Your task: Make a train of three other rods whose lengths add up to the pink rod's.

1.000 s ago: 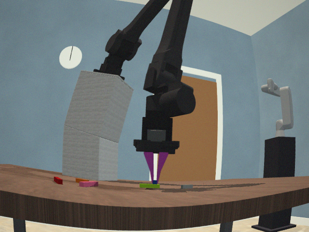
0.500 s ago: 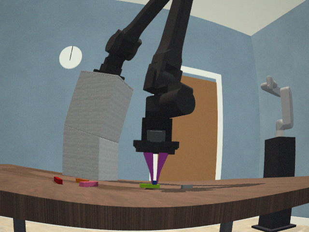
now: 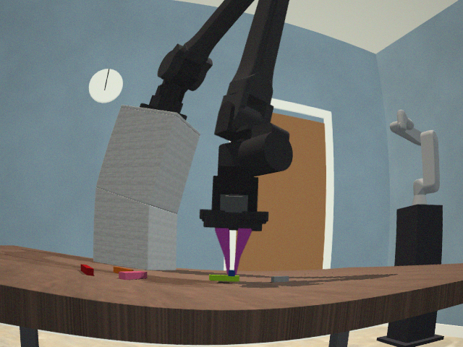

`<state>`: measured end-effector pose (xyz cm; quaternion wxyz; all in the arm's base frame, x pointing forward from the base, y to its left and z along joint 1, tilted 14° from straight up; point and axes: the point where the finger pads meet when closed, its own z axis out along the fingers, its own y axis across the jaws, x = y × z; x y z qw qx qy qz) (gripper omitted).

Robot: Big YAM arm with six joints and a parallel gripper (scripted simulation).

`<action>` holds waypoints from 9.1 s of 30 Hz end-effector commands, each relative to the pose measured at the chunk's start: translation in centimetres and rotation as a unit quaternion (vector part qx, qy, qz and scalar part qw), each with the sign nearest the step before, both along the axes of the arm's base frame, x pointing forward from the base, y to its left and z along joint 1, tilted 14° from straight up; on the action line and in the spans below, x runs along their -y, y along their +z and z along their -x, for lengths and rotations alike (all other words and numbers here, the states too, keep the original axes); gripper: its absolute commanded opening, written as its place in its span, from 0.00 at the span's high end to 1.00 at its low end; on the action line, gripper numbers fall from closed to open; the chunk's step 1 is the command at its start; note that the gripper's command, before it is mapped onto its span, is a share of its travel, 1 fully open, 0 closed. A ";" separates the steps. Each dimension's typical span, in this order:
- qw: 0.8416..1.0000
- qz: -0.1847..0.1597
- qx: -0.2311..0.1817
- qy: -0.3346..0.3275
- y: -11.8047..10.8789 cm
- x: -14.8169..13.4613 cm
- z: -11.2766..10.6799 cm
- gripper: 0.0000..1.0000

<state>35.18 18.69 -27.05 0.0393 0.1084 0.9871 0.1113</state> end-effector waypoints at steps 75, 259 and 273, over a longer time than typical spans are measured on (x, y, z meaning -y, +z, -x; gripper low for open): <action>1.000 -0.001 0.010 0.004 0.4 -0.5 -0.8 0.95; 1.000 -0.001 0.006 0.003 8.2 1.6 0.2 0.00; 0.986 0.020 0.032 0.160 7.4 -0.2 0.9 0.00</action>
